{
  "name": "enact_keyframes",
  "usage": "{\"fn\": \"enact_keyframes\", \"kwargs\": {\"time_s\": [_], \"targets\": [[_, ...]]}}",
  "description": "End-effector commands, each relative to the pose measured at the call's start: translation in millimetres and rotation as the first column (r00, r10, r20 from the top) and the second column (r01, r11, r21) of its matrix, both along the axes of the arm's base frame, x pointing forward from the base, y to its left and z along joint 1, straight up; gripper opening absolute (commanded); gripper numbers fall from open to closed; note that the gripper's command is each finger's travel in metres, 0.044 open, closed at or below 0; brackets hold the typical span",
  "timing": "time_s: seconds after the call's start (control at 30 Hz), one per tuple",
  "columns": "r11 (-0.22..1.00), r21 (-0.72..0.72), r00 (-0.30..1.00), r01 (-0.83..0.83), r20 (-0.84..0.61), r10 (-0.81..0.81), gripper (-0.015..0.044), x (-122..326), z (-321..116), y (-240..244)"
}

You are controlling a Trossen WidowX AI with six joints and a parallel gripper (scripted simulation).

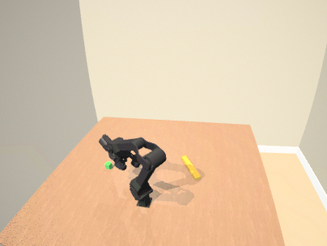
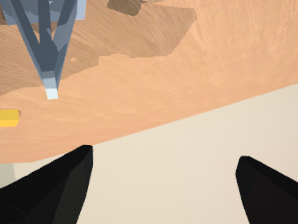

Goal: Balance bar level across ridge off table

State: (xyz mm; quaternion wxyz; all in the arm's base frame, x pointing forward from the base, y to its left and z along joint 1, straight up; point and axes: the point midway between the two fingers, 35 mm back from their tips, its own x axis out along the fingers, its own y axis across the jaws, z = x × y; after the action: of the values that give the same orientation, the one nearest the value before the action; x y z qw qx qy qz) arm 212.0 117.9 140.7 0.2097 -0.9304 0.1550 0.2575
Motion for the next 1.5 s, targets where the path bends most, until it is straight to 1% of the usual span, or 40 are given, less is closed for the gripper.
{"fn": "enact_keyframes", "kwargs": {"time_s": [0.0,0.43,0.8,1.1,1.47], "targets": [[0.998,0.022,0.998,0.06,-0.03,-0.059,0.0315,8,0,-6],[0.965,0.079,0.962,0.252,-0.127,-0.241,0.0315,31,-2,-31],[0.898,0.128,0.896,0.422,-0.213,-0.39,0.0315,47,-5,-56],[0.819,0.161,0.821,0.551,-0.282,-0.497,0.0315,59,-6,-78],[0.671,0.209,0.696,0.711,-0.345,-0.629,0.0315,69,-8,-111]]}}
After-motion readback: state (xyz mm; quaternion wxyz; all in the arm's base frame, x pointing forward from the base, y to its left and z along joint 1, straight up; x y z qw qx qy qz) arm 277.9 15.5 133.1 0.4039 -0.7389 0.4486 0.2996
